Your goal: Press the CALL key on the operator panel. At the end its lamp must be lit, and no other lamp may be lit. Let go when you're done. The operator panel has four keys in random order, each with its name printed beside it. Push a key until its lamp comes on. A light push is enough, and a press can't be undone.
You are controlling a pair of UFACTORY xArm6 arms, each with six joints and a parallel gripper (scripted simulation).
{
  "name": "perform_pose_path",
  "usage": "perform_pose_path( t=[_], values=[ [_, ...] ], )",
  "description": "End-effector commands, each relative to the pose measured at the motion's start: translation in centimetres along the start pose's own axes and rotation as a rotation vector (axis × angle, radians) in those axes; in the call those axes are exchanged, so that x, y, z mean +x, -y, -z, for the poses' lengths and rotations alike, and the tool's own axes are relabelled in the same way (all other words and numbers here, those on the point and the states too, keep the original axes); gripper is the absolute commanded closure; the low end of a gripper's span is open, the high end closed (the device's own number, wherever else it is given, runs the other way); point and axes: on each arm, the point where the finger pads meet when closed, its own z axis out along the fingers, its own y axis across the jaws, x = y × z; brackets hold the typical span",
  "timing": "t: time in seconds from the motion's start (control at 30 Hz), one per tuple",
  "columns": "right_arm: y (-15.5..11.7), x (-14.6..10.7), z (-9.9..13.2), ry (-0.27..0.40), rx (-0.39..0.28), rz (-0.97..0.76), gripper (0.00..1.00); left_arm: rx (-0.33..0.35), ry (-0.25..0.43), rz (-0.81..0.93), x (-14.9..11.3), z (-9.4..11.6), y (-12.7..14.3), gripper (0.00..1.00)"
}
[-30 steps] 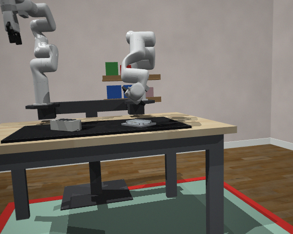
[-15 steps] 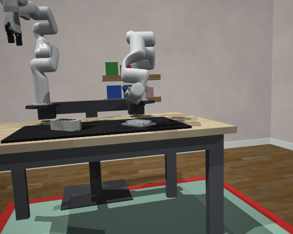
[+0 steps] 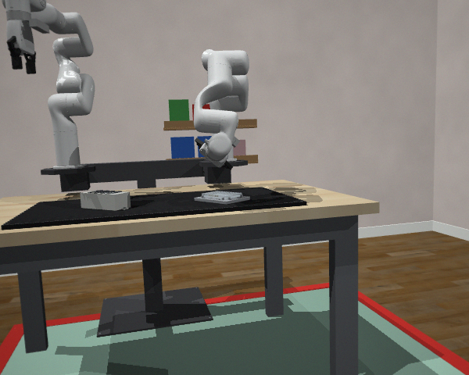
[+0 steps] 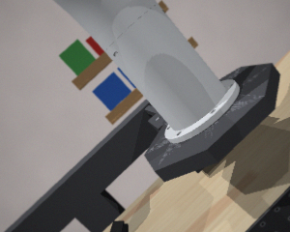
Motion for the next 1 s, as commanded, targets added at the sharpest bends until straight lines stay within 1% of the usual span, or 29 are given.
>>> perform_pose_path(
  t=[0.0,0.27,0.53,0.73,0.97],
  values=[
    [0.0,0.0,0.1,0.001,-0.004,-0.001,0.00,-0.002,0.003,-0.001,0.0,0.1,0.1,0.00],
    [0.0,-0.1,0.1,0.001,-0.004,-0.003,0.00,-0.002,0.003,-0.001,0.0,0.1,0.1,0.00],
    [0.0,-0.7,0.1,0.001,-0.004,-0.024,0.00,-0.002,0.003,-0.001,0.0,0.1,0.1,0.00],
    [0.1,-2.3,0.1,0.002,-0.004,-0.078,0.00,-0.002,0.003,-0.001,0.0,0.1,0.1,0.00],
    [0.5,-5.4,0.1,0.003,-0.004,-0.184,0.00,-0.002,0.003,-0.001,0.0,0.1,0.1,0.00]
  ],
)
